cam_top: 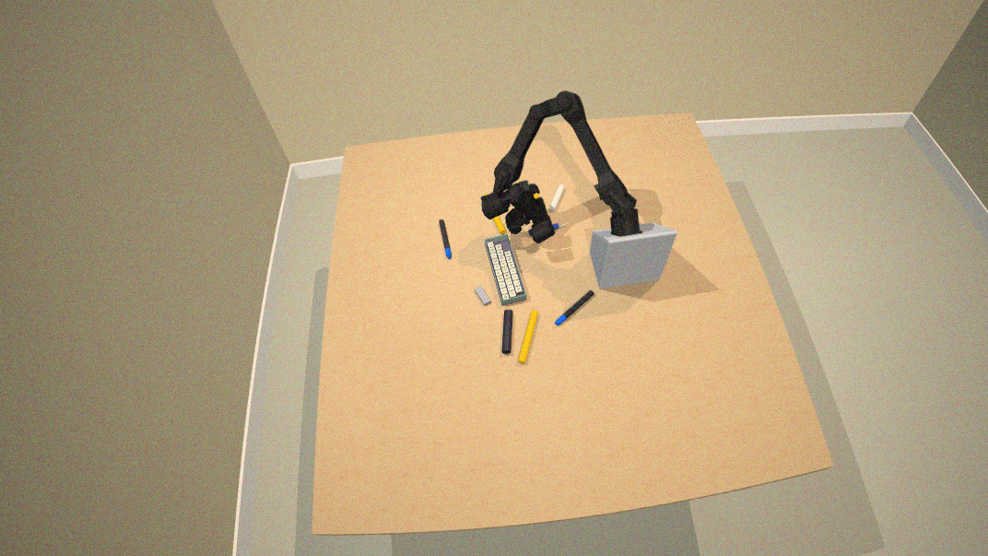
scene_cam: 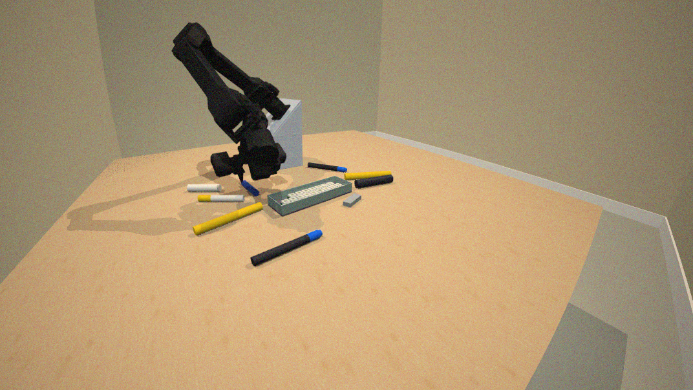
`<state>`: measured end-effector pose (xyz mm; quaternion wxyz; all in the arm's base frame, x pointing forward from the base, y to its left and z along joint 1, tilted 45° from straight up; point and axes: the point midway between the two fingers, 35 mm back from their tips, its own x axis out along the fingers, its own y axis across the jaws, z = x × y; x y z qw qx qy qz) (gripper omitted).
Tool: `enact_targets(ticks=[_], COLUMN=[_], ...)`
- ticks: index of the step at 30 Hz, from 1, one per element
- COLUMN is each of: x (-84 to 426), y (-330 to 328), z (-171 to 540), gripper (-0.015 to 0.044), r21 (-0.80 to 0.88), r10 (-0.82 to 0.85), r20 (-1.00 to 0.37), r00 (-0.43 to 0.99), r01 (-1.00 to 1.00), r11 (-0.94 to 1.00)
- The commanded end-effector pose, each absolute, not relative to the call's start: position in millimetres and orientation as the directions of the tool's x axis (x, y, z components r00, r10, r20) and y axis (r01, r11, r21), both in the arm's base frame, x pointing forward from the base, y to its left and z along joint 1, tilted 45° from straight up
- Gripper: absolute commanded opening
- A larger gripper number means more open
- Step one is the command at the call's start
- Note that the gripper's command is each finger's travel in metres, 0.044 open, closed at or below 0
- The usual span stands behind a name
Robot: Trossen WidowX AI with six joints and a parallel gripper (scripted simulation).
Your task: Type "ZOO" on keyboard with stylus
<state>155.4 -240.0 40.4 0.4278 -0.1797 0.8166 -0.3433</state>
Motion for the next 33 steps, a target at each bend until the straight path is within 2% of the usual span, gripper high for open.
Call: enact_targets(ticks=[1,25,30,33], x=[154.6,153.2,153.6,153.6], y=[-242.9,-254.0,-252.9,-252.9], z=[37.7,26.9,27.8,27.8], gripper=[0.0150,0.0150,0.0019,0.0000], r21=[-0.715,-0.716,-0.715,-0.715], r10=[-0.589,-0.589,-0.587,-0.587], r20=[-0.571,-0.571,-0.575,-0.575], r00=[-0.572,-0.572,-0.570,-0.570], r01=[-0.005,-0.006,0.000,0.000], r11=[0.699,0.698,0.699,0.699])
